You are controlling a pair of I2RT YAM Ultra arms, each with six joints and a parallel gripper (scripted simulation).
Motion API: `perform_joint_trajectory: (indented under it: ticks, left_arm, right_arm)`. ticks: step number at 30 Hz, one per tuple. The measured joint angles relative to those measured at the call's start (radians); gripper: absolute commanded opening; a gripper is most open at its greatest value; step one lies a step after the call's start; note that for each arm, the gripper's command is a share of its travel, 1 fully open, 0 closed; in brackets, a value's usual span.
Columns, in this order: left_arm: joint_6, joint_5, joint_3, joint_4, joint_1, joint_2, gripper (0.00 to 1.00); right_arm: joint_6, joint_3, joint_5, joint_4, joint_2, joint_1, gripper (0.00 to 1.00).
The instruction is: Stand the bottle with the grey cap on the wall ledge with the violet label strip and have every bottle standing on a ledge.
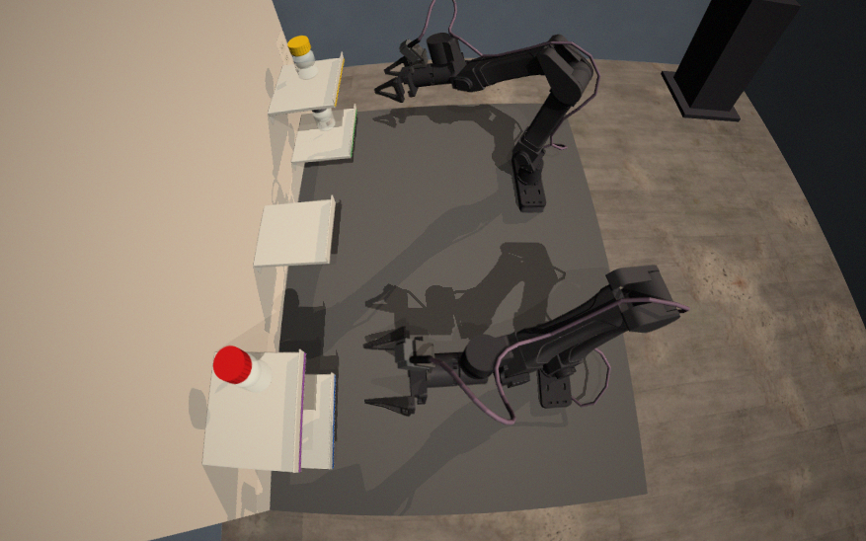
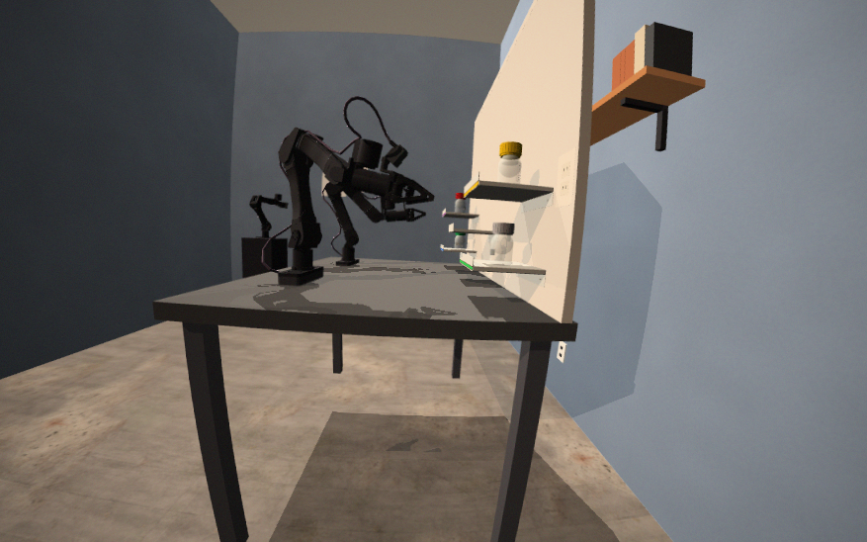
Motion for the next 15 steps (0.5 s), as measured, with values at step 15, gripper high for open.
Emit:
perform_joint_trajectory:
  ticks: [15]
  left_arm:
    - [0.013,-0.045,0.314,-0.293,-0.391,0.113,1.0]
  right_arm:
    - [-0.004,0.001,0.025,0.166,0.083,0.027,0.94]
